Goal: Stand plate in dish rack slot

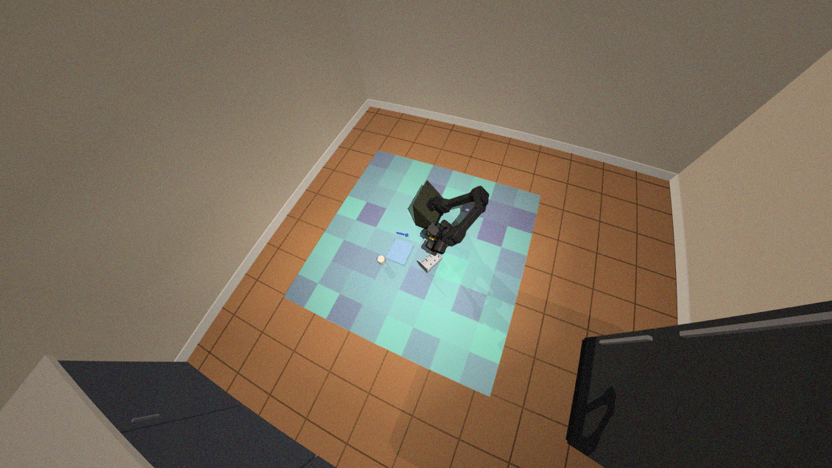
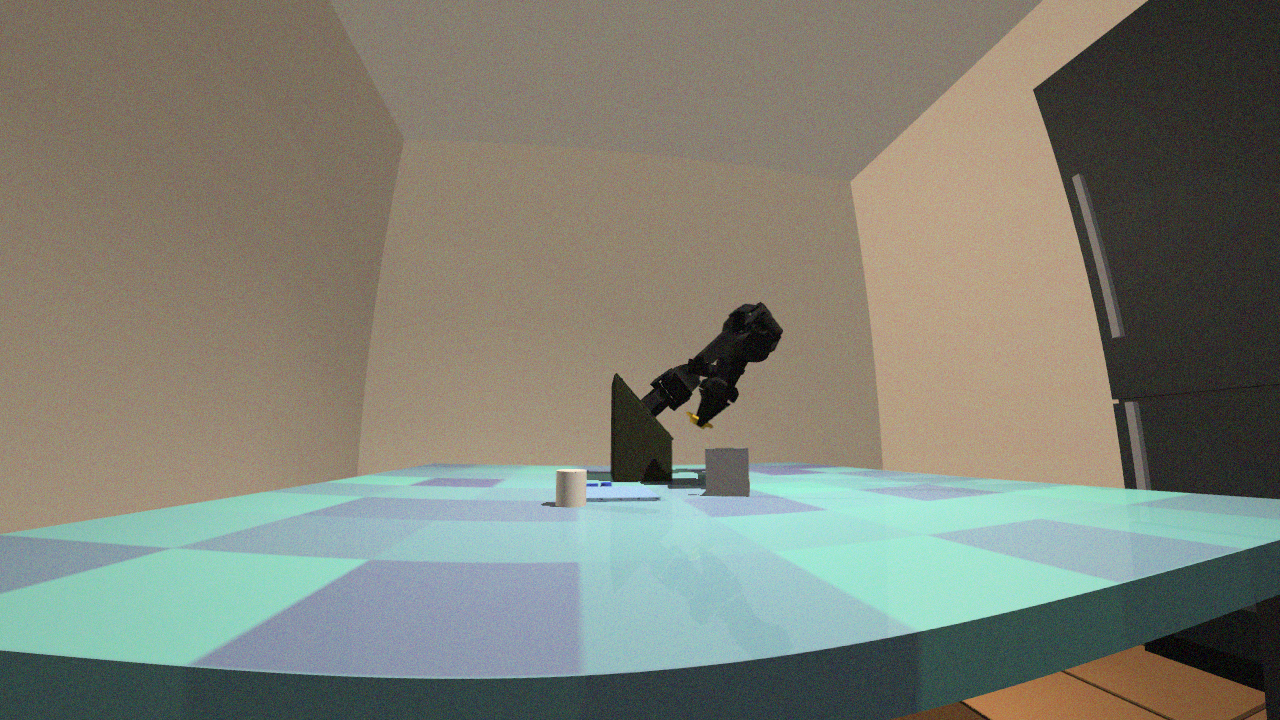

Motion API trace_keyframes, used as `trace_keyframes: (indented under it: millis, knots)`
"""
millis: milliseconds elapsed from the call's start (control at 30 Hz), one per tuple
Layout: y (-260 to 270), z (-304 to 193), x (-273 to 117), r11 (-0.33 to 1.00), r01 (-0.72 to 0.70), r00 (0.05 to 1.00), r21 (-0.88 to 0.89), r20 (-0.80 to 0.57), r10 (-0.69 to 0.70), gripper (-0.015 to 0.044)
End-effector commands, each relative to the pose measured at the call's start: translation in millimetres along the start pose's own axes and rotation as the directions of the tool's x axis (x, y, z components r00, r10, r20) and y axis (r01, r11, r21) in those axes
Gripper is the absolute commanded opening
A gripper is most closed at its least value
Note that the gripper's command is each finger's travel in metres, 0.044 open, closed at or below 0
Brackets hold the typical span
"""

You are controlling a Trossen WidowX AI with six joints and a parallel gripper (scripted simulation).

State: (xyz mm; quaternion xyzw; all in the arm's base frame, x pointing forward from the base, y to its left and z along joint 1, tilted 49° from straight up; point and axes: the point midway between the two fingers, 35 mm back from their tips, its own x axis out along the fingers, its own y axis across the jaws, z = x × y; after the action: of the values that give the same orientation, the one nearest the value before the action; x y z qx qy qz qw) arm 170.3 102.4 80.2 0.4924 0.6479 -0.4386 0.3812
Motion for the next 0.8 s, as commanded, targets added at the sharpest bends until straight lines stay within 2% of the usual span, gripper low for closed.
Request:
trace_keyframes:
  millis: [0,367,767]
  knots:
    - [1,3,10,0.999,-0.01,0.996,-0.039,0.093,0.013,0.0]
    - [6,7,30,0.987,-0.052,0.952,-0.155,0.291,0.096,0.0]
    - [14,5,44,0.947,-0.118,0.859,-0.297,0.447,0.248,0.0]
